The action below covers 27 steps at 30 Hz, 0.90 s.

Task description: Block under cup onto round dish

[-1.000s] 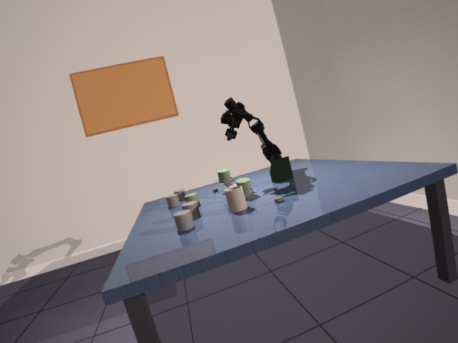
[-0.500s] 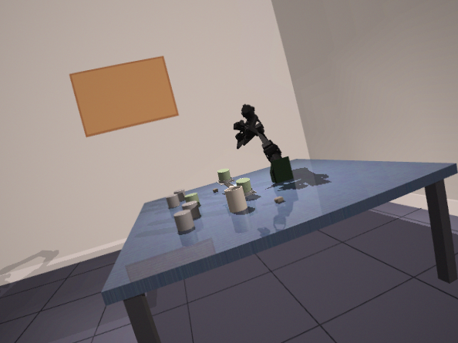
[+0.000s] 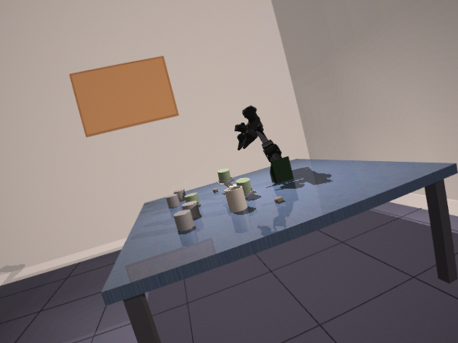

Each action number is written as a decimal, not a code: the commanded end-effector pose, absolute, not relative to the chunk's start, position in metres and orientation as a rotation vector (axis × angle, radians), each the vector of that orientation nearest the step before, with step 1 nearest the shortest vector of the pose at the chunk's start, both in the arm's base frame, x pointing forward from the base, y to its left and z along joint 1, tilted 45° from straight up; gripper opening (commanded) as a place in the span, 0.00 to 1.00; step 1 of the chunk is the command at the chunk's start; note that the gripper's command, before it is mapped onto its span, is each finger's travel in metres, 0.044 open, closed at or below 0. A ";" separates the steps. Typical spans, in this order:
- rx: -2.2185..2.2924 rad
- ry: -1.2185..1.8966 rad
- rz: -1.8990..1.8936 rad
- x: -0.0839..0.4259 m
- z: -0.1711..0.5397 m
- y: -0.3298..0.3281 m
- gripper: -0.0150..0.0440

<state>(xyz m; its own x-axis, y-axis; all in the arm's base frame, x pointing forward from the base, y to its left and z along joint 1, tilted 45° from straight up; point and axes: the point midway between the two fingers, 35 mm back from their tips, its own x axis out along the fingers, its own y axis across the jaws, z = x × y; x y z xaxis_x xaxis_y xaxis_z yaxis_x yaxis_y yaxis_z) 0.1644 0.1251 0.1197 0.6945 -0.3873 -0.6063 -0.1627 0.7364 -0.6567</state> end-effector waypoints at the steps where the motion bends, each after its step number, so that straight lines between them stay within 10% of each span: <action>1: -0.660 0.844 -0.204 0.170 0.114 0.133 1.00; 27: 0.000 0.913 -0.796 0.219 0.038 0.166 1.00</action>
<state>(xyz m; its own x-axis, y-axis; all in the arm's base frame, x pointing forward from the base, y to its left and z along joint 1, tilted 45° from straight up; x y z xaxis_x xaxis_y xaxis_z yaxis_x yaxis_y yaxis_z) 0.2129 0.1624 0.0497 0.3934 -0.6006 -0.6960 0.5346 0.7654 -0.3583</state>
